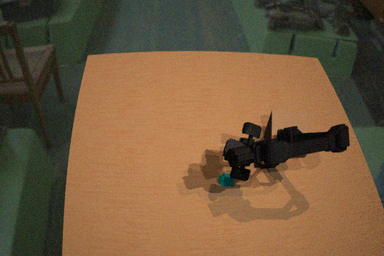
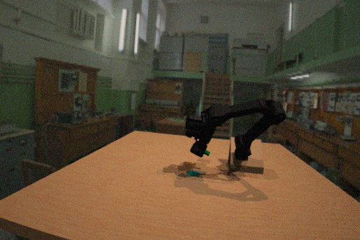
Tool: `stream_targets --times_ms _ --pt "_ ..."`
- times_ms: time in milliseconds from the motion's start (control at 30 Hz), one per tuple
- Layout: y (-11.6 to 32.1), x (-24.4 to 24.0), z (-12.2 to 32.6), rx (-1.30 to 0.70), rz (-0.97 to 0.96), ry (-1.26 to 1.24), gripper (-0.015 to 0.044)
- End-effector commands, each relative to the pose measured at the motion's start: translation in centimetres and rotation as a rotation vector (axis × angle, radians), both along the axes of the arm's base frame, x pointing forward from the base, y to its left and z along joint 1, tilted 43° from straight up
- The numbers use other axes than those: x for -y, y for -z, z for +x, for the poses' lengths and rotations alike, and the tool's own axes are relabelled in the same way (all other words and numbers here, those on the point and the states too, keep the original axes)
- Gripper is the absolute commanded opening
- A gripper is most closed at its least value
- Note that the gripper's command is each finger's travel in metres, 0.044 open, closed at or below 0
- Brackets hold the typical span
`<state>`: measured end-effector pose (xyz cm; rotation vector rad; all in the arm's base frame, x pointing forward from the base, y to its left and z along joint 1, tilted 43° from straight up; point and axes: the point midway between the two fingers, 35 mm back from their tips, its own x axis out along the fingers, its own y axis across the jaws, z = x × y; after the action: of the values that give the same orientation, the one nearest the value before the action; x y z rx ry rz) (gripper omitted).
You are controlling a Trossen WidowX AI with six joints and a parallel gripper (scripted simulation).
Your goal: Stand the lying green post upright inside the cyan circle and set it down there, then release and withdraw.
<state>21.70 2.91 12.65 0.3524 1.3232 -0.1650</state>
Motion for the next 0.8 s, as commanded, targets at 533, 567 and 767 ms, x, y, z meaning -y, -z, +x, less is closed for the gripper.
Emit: stream_targets --times_ms 533,567,767 --pt "0.2 0.06 0.02 0.092 -0.073 0.041 0.0023" --pt "0.2 0.06 0.03 0.097 -0.076 0.043 0.0023" --pt "0.16 0.05 0.08 0.13 -0.094 0.056 0.0023"
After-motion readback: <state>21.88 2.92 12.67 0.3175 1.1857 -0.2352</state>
